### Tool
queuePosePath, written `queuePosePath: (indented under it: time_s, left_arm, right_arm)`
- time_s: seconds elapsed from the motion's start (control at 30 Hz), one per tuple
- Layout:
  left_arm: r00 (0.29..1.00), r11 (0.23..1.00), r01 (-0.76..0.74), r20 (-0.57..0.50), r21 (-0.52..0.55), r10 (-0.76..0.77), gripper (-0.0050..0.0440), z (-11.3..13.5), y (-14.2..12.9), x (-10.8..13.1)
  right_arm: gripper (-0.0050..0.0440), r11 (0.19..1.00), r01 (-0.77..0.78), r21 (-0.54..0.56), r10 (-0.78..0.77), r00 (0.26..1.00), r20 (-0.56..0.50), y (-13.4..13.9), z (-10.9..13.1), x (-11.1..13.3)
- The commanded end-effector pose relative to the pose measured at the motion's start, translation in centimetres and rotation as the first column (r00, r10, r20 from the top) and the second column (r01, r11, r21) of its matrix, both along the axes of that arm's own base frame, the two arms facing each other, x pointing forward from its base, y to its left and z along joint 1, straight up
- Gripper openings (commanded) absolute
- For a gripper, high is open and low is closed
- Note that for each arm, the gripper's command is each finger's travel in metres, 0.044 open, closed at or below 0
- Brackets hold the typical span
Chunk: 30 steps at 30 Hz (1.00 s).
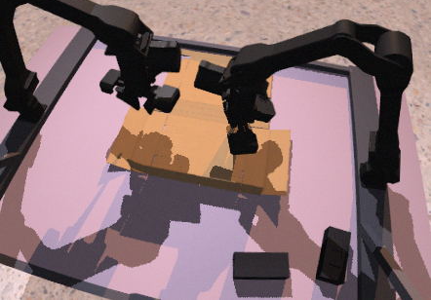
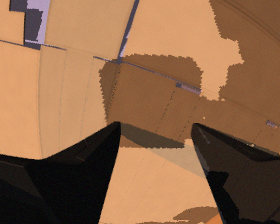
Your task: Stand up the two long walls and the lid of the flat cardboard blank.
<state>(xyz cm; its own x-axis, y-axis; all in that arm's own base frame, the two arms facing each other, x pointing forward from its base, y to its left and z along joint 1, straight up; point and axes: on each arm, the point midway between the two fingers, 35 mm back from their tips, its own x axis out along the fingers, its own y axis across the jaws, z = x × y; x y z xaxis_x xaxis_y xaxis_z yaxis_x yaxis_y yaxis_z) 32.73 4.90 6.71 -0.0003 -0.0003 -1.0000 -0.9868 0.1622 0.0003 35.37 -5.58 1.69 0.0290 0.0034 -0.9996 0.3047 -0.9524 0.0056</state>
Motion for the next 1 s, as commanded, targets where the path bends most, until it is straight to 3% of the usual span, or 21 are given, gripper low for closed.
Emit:
queuePosePath:
  time_s: [0.0, 0.13, 0.4, 0.47, 0.7, 0.97]
  left_arm:
    - [0.993, 0.993, 0.115, 0.026, 0.007, -0.115, 0.024, 0.7, 0.7, 0.8]
    - [0.978, 0.978, 0.208, 0.025, 0.01, -0.208, 0.0327, 0.7, 1.1, 1.0]
    - [0.922, 0.922, 0.386, 0.024, 0.015, -0.386, 0.0327, 0.6, 2.0, 1.3]
    - [0.922, 0.922, 0.386, 0.024, 0.015, -0.386, 0.0327, 0.6, 2.0, 1.3]
    - [0.821, 0.822, 0.57, 0.021, 0.02, -0.57, 0.0327, 0.5, 3.0, 1.9]
    - [0.704, 0.704, 0.71, 0.017, 0.025, -0.71, 0.0327, 0.4, 3.9, 2.4]
  right_arm:
    - [0.0326, 0.979, -0.206, -0.014, 0.206, 0.978, 0.014, -0.7, 1.1, 0.1]
    - [0.0326, 0.923, -0.385, -0.021, 0.385, 0.923, 0.01, -1.2, 1.3, -0.1]
    - [0.0326, 0.719, -0.695, -0.032, 0.695, 0.719, -0.003, -2.1, 1.9, -0.5]
    - [0.0326, 0.719, -0.695, -0.032, 0.695, 0.719, -0.003, -2.1, 1.9, -0.5]
    - [0.0326, 0.407, -0.913, -0.036, 0.913, 0.408, -0.018, -3.0, 2.4, -1.2]
    - [0.0326, 0.046, -0.998, -0.034, 0.998, 0.047, -0.032, -3.7, 2.9, -1.8]
